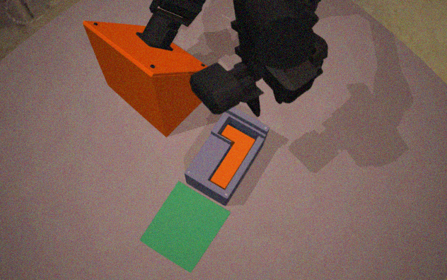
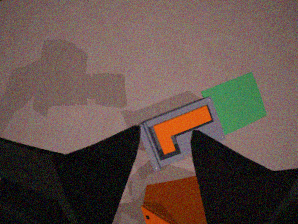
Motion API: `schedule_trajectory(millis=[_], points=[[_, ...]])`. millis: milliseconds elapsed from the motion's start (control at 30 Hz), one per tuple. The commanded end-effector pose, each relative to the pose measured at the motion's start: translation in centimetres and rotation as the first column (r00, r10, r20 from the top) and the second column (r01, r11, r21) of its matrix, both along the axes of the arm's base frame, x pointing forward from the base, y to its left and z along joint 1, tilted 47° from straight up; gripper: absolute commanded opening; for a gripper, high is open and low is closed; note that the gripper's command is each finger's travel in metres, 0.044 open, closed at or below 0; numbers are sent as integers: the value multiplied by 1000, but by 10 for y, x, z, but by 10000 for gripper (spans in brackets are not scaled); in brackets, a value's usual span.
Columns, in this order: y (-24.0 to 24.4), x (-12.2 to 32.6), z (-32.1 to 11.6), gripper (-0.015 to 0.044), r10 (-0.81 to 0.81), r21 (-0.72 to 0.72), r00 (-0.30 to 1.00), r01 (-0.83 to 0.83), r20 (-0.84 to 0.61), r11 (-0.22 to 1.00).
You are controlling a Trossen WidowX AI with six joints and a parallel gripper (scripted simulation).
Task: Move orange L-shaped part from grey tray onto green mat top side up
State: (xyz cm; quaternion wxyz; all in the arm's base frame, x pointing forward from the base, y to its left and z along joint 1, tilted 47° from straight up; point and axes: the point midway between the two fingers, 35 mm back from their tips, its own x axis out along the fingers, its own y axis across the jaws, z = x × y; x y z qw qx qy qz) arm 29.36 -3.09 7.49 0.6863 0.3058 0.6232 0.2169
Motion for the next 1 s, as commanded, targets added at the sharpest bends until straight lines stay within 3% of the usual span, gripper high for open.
schedule_trajectory(millis=[0, 100, 433, 700, 967], points=[[55, -39, -31, 180, 400, 15, 914, -402, 68, 916], [70, -52, -39, 180, 511, 22, 854, -515, 99, 857], [70, -52, -39, 180, 511, 22, 854, -515, 99, 857], [120, -65, -88, 180, 510, 24, 854, -515, 101, 857], [122, -66, -89, 180, 510, 25, 854, -515, 101, 857]])
